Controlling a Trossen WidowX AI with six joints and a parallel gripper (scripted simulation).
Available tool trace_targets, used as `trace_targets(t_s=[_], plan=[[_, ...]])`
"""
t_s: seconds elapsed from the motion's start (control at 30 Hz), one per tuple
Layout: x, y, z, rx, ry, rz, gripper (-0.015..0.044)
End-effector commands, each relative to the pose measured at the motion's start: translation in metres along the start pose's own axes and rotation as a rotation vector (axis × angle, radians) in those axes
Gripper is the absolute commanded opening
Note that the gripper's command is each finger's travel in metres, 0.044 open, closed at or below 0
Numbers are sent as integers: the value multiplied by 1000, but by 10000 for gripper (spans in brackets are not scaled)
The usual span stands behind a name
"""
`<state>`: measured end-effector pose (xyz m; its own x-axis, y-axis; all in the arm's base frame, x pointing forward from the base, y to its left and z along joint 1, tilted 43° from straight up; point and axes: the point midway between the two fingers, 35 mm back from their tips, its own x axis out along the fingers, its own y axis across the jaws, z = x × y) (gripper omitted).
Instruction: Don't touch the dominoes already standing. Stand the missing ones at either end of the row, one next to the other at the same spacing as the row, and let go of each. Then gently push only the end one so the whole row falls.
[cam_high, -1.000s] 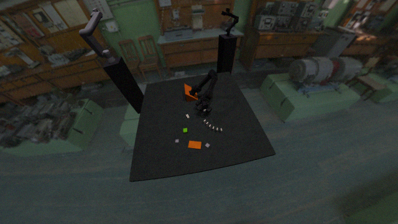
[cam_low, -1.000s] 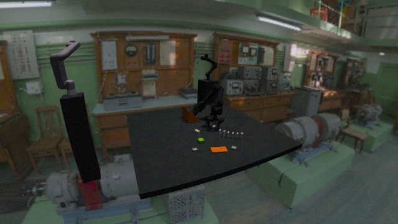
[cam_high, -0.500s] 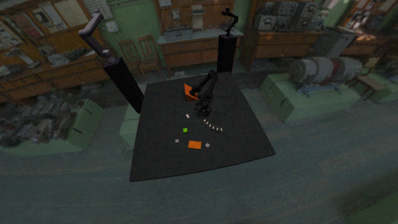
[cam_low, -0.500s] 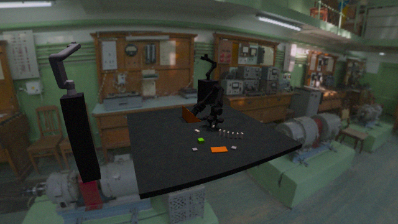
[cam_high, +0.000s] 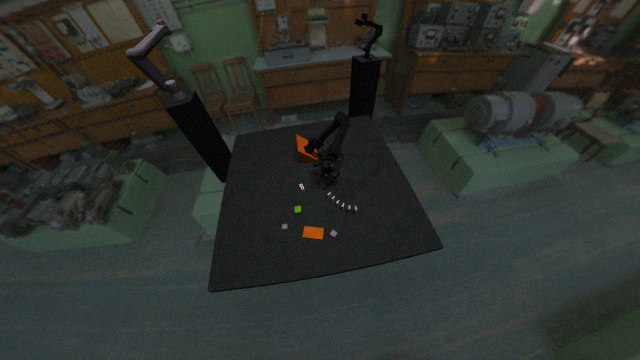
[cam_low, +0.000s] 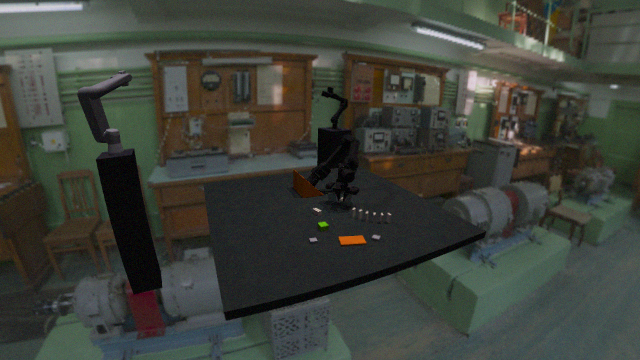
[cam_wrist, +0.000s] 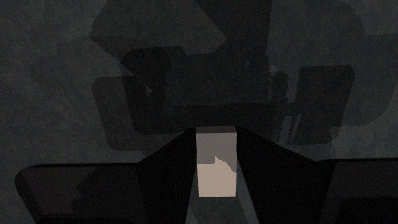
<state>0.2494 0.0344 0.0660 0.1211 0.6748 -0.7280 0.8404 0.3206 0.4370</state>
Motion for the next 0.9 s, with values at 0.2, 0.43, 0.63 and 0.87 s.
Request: trace_targets(t_s=[0.2,0.43,0.63,0.87], plan=[[-98,-3,5,-14,-22,17,107],[-98,15,-11,-177,-30,8,107],[-97,68,-96,-824,-30,9,107],[-98,72,-108,-898,-27,13,107]])
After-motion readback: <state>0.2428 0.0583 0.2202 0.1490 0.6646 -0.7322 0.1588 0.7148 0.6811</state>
